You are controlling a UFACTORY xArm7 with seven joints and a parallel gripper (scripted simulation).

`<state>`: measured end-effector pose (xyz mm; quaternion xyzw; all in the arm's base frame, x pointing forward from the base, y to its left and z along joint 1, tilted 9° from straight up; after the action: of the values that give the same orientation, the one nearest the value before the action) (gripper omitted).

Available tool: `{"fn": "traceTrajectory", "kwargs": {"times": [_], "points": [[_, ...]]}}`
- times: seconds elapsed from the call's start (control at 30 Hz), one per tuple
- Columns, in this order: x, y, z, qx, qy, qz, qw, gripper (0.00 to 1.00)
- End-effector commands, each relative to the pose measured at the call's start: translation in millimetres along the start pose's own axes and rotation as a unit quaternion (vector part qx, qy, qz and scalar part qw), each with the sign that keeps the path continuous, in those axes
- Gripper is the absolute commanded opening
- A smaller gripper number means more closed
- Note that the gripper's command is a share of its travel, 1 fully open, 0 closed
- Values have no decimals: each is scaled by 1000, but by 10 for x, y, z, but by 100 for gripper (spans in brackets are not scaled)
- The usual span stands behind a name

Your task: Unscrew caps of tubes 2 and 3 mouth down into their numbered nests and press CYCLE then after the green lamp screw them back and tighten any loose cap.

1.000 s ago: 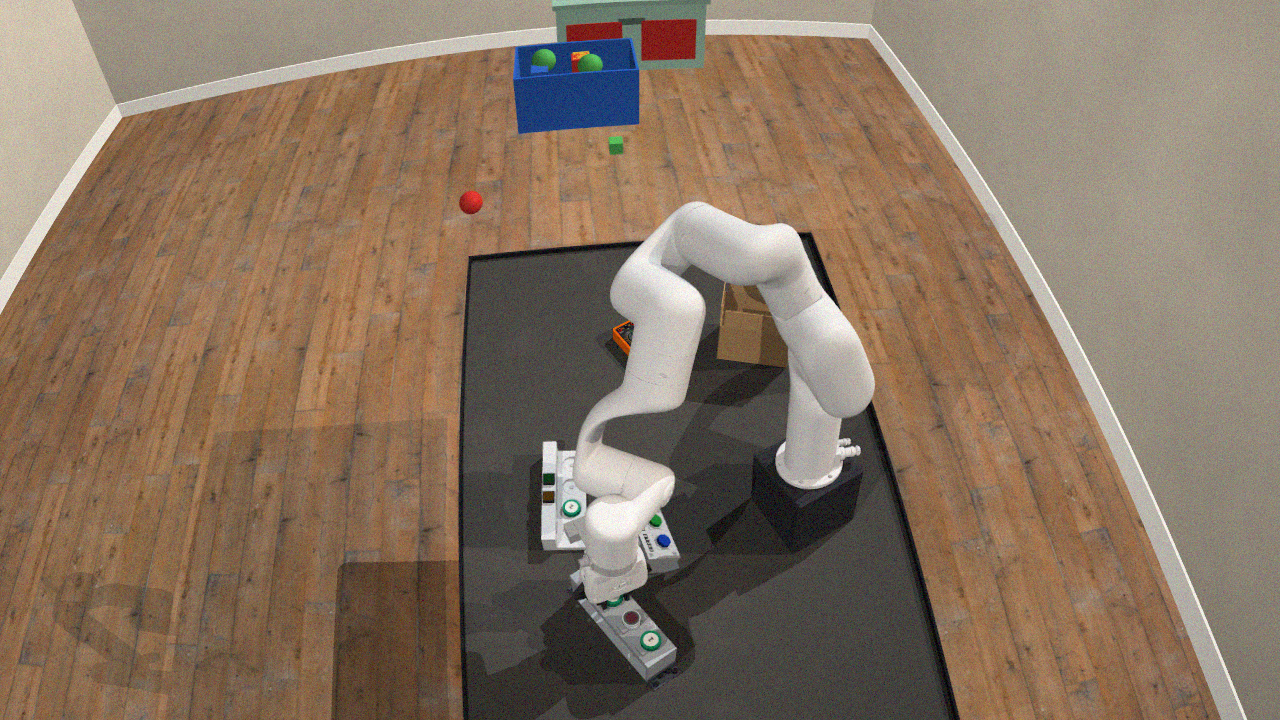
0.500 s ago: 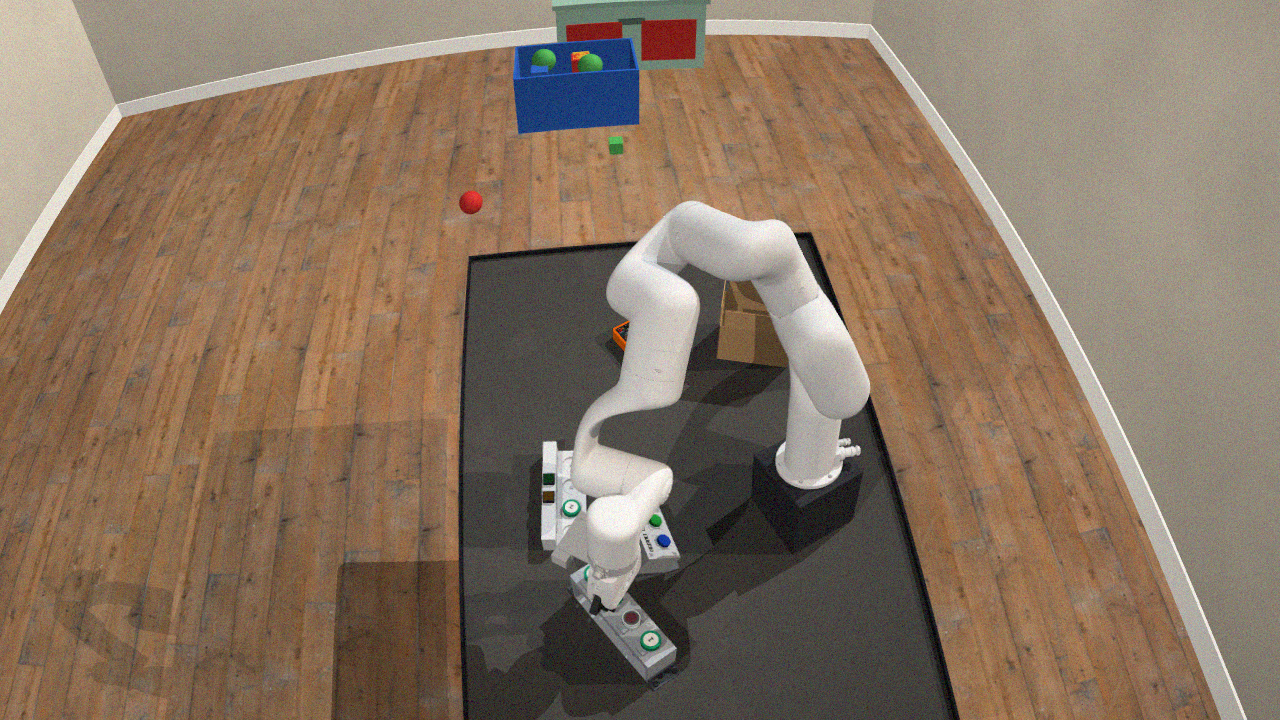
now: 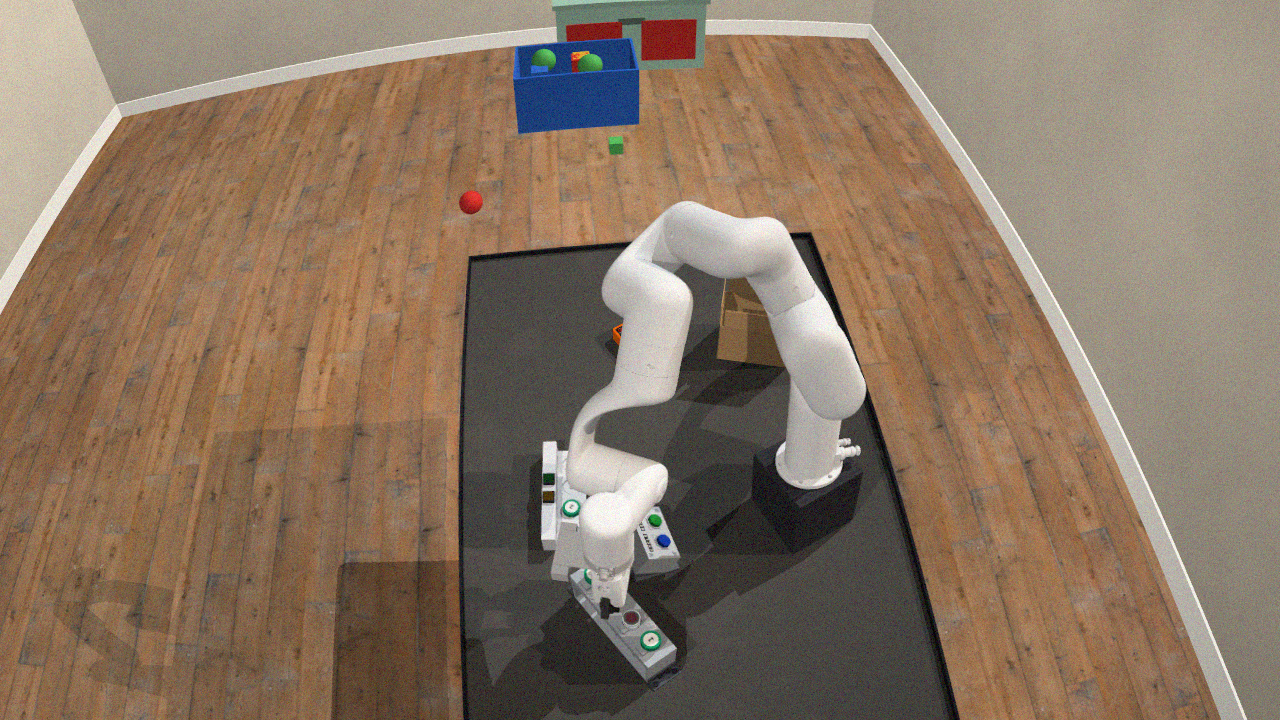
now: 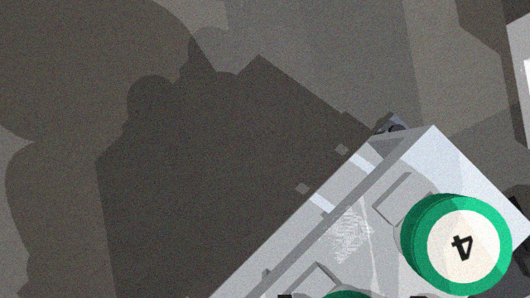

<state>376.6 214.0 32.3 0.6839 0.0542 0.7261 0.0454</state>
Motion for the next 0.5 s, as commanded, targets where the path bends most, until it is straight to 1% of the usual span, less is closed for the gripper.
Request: {"fn": "traceTrajectory", "kwargs": {"times": [0.0,0.23,0.33,0.47], "points": [[16,-17,7,3,0,2,1000,46],[16,-17,6,3,0,2,1000,46],[17,-17,7,-122,0,2,993,46],[17,-16,7,-210,-1,2,978,46]]}}
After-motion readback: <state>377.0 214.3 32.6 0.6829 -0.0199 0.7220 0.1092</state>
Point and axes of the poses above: the point where the finger pads meet when closed, its own x axis back along the fingers, its own y axis across the jaws, z = x × y, the point moved 5 cm from there along x, back along the fingers, and after that the axes turned 15 degrees about x, right-handed, at the moved point
